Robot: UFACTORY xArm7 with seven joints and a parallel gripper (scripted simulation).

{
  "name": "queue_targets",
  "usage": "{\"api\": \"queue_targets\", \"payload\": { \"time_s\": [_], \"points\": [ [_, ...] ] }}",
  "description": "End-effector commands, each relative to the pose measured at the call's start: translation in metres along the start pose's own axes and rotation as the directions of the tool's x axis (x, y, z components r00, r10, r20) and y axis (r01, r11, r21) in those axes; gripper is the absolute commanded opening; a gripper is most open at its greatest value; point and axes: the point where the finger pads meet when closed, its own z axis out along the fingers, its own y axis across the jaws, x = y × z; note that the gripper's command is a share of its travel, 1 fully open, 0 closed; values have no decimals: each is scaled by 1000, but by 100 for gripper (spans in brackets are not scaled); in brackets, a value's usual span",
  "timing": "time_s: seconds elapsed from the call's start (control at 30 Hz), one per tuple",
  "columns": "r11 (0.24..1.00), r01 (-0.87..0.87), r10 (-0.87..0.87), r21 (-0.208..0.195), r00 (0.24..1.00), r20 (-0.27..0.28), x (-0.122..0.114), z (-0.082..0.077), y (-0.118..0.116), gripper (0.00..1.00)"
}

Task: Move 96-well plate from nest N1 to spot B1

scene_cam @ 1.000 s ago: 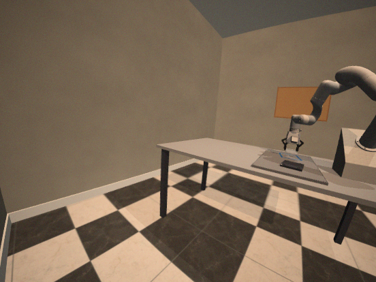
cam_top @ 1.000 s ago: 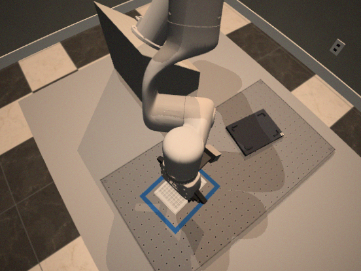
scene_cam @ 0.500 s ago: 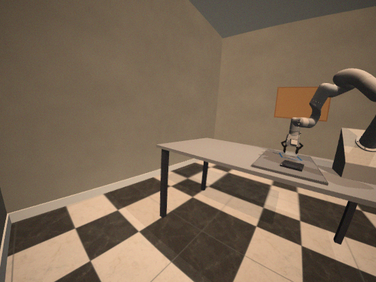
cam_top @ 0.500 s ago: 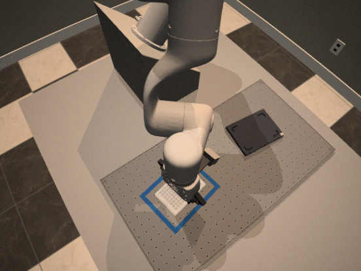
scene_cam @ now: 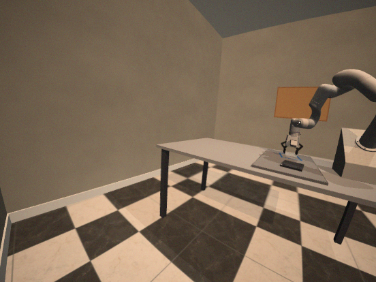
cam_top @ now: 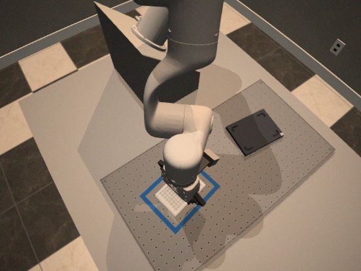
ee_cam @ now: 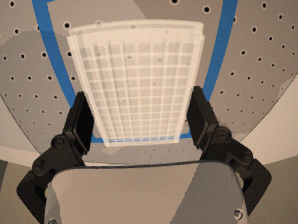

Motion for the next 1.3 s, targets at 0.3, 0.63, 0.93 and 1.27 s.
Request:
{"api": "queue_targets", "payload": {
  "time_s": [0.3,0.63,0.93,1.27],
  "points": [
    [1000,0,0,-3,1000,4,-1,-1,1,0],
    [1000,0,0,-3,1000,4,-1,0,1,0],
    [1000,0,0,-3,1000,4,-1,2,1,0],
    [1000,0,0,-3,1000,4,-1,3,1,0]
  ]
}}
